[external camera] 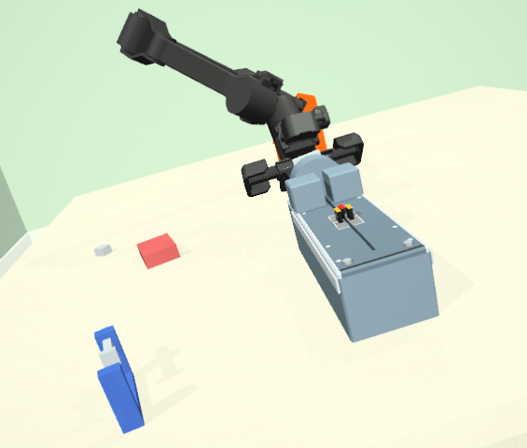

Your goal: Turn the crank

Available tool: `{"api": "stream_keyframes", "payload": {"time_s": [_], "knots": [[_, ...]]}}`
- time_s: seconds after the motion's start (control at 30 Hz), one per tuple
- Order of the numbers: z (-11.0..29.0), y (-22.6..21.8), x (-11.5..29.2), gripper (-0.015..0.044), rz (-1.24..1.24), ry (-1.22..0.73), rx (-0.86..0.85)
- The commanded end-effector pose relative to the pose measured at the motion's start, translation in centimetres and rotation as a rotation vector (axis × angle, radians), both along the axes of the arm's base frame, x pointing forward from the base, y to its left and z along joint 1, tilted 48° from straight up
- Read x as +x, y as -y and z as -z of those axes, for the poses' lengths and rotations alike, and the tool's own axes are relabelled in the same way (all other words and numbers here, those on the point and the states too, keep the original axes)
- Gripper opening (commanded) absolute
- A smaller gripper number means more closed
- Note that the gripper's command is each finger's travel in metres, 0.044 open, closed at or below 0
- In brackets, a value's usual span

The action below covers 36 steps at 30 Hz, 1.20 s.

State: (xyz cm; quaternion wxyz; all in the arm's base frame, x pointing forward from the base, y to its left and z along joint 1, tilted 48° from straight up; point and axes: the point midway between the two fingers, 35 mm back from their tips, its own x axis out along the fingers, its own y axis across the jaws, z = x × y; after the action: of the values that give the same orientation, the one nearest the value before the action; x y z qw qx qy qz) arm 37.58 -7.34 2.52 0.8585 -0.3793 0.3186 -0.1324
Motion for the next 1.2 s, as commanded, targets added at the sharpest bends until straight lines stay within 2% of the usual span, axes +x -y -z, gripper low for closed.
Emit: {"api": "stream_keyframes", "payload": {"time_s": [0.0,1.17], "knots": [[-0.62,0.68,0.01,0.0000,0.022,0.014,-0.009],[-1.51,1.05,-0.08,0.0000,0.022,0.015,-0.009]]}}
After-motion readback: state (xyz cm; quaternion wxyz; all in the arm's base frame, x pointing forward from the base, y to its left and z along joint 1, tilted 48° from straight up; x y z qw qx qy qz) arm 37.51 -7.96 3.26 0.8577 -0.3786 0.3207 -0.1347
